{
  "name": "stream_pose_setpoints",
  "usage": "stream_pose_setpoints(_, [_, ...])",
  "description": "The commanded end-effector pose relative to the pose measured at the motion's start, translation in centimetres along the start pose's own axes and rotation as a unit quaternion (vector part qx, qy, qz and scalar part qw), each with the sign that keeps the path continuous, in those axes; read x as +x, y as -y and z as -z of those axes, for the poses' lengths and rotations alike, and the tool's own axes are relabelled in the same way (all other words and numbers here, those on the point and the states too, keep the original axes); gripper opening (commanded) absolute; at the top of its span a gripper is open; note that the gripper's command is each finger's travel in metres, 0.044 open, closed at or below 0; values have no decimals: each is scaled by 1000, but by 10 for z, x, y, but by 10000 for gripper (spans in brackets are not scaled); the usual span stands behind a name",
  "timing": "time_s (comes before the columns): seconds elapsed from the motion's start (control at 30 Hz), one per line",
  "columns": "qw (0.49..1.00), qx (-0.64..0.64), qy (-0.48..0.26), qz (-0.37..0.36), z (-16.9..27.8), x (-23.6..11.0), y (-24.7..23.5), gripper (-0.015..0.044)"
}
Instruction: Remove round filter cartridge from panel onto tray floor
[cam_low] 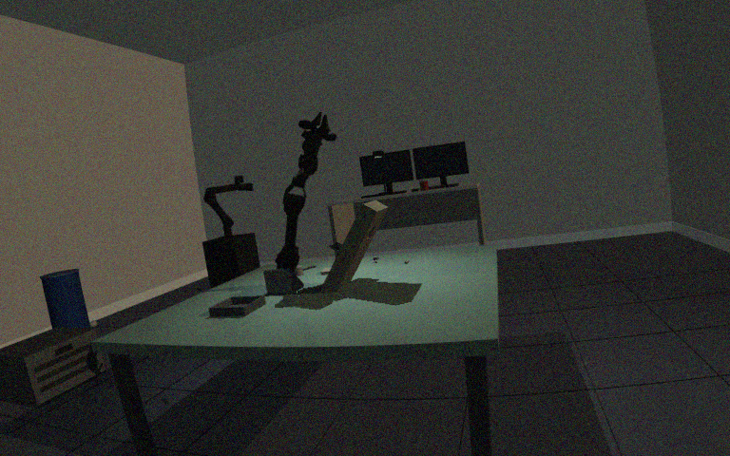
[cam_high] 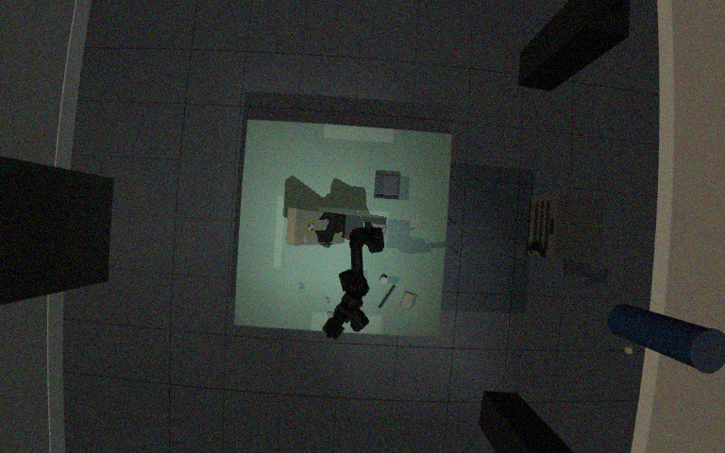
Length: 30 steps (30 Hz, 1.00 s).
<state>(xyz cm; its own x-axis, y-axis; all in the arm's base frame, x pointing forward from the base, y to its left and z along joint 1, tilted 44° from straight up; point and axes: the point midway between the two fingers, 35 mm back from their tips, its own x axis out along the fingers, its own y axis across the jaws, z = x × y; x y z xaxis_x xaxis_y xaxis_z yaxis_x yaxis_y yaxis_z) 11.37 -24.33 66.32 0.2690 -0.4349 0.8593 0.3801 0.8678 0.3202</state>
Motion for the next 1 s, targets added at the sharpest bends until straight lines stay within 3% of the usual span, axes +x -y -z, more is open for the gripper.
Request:
stream_pose_setpoints(0.0, [995,-34,91,-19,-65,-14,-20,117])
stream_pose_setpoints(0.23, [967,-100,224,-69,-149,-50,-69,117])
stream_pose_setpoints(0.47, [923,-161,320,-143,-194,-94,-135,117])
stream_pose_setpoints(0.7, [867,-219,376,-242,-198,-141,-211,117])
stream_pose_setpoints(0.97, [800,-275,387,-367,-156,-186,-287,117])
